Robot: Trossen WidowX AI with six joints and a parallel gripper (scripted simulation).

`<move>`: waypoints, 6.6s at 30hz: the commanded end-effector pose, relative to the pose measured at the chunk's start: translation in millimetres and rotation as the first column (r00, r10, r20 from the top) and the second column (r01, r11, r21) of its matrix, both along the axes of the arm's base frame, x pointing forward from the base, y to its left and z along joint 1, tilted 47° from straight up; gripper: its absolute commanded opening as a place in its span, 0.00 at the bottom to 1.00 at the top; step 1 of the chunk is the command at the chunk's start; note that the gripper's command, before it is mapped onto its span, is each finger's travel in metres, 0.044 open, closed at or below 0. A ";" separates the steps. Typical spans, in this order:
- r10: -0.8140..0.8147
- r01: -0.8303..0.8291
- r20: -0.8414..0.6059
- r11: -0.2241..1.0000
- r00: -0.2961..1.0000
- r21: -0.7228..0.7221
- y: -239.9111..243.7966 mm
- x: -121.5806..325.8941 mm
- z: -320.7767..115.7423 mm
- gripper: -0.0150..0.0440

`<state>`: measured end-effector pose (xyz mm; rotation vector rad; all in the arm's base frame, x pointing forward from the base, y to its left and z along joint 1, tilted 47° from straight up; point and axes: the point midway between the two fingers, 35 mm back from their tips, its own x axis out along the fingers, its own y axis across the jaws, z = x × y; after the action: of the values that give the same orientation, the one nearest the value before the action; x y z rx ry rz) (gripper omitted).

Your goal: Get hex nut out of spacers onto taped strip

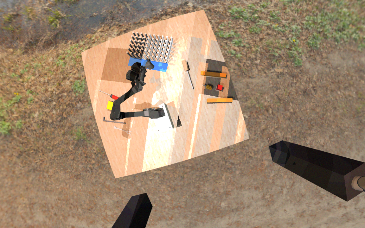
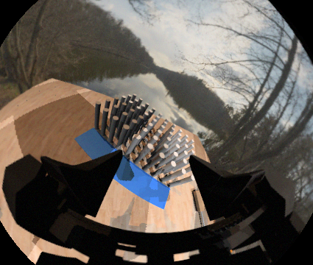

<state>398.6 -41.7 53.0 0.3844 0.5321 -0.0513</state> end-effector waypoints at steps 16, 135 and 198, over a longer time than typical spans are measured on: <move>0.066 -0.065 -0.027 0.997 0.997 0.040 23.3 -3.8 -10.1 1.00; 0.338 0.344 -0.814 -0.780 -0.472 -0.523 -146.5 -68.1 -285.7 0.73; 0.336 0.346 -0.814 -0.779 -0.474 -0.523 -150.8 -76.3 -273.5 0.25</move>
<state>324.8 -191.1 -226.3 -1.8991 -0.5044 1.8920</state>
